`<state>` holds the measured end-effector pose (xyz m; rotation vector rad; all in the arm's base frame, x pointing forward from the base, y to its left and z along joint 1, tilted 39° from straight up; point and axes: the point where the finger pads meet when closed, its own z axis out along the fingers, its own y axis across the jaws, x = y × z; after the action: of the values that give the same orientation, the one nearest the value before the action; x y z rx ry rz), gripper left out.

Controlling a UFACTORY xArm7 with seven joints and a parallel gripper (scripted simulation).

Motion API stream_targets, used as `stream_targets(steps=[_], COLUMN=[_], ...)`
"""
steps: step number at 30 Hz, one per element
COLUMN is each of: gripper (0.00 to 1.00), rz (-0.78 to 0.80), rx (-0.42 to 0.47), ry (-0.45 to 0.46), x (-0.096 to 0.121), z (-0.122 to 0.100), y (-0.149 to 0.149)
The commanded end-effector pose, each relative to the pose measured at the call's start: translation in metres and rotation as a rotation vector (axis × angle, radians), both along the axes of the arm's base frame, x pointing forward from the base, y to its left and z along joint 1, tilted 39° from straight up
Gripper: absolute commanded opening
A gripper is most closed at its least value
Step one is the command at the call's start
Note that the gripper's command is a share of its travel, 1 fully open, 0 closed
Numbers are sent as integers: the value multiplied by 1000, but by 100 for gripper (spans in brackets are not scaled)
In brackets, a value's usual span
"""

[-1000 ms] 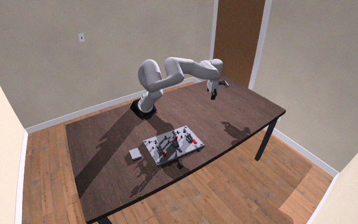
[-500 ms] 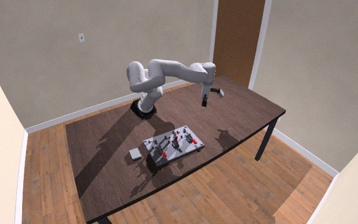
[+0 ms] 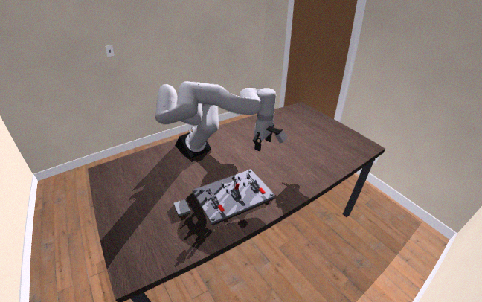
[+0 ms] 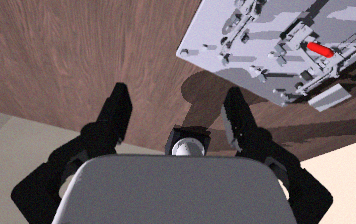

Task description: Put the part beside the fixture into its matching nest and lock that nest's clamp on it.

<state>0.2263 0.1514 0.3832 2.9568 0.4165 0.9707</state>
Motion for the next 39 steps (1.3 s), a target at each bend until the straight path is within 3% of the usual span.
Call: stream_targets(steps=[1, 7, 13, 38, 39], gripper=[100, 100, 100, 100, 0], rz=[-142, -304, -344, -347, -347], rx=[85, 178, 202, 203, 203], ry=[-16, -28, -31, -31, -31], x=[-2, -5, -6, -6, -6], z=[-4, -15, -18, -19, -19], y=[-36, -69, -77, -77, -77])
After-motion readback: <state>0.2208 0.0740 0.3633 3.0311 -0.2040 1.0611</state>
